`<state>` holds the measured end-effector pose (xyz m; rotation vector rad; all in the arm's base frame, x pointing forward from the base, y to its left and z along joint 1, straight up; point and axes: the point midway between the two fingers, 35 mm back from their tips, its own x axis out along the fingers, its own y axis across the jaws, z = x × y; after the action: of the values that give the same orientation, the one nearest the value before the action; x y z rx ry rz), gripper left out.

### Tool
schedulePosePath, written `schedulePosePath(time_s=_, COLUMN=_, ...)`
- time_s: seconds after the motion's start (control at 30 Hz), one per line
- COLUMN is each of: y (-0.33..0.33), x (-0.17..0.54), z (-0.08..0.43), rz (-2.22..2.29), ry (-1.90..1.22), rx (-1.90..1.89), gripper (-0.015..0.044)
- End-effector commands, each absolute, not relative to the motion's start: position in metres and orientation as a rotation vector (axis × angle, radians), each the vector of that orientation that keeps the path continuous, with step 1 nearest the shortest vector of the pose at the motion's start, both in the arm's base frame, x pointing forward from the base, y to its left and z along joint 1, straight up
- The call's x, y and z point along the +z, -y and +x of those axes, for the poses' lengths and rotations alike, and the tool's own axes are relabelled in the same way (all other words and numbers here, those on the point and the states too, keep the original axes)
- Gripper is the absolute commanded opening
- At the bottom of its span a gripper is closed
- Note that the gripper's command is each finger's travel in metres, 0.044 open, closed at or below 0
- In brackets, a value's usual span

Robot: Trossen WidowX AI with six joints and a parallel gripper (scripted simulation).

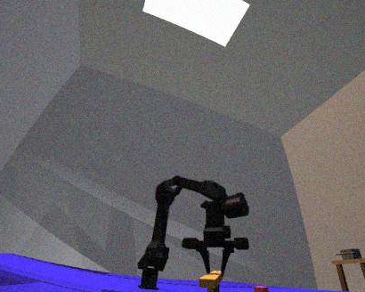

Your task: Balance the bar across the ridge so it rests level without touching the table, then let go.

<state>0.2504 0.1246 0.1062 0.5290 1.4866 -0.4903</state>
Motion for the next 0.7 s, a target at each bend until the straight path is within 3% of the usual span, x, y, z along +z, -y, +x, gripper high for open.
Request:
schedulePosePath(time_s=0.0, y=-0.1240, x=0.1026, z=0.2494, rz=0.524, ry=-1.490, rx=-0.493, gripper=0.0000)
schedulePosePath(time_s=0.67, y=-0.1241, x=0.1009, z=0.2491, rz=0.524, ry=-1.490, rx=-0.493, gripper=0.0000)
